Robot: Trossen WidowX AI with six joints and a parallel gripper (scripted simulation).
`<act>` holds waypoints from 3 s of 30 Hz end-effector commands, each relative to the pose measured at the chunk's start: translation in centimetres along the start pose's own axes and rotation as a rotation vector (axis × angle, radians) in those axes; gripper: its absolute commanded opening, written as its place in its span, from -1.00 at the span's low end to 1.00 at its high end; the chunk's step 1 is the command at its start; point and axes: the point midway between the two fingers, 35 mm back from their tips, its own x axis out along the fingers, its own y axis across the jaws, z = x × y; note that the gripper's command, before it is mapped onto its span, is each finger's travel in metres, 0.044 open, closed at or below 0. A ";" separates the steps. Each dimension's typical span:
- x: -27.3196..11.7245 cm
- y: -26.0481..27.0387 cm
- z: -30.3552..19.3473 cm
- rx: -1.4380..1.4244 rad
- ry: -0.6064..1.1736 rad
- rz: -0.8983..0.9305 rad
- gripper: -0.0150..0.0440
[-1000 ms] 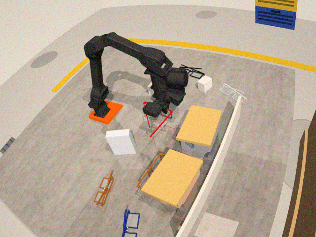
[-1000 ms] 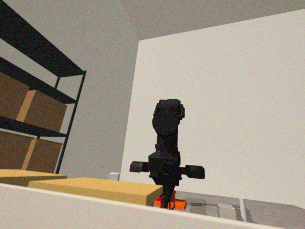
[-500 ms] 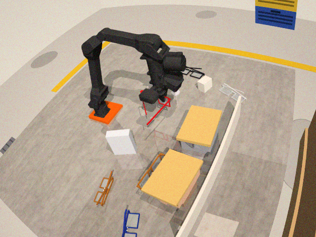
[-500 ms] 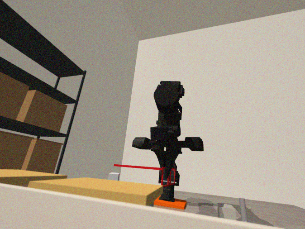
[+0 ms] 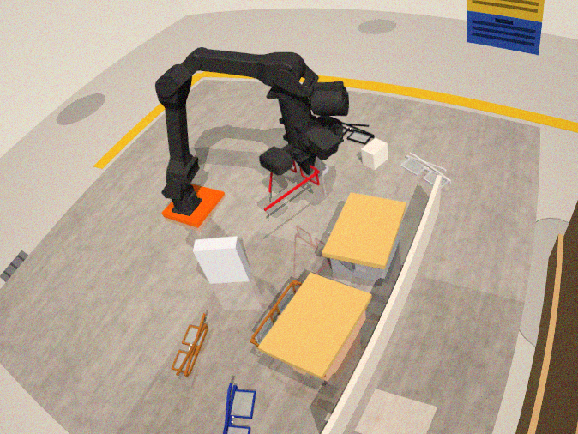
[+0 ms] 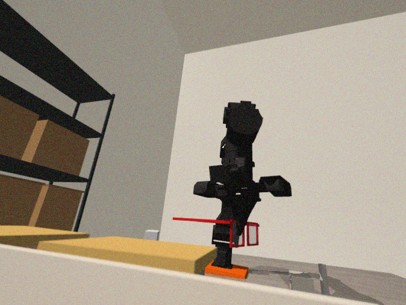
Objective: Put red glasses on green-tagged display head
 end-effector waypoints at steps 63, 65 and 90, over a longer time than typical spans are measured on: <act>6.1 11.3 -3.3 0.801 0.010 0.006 -0.49; 6.1 11.3 -3.2 0.801 0.009 0.006 -0.49; 6.0 11.3 -1.8 0.801 0.008 0.007 -0.49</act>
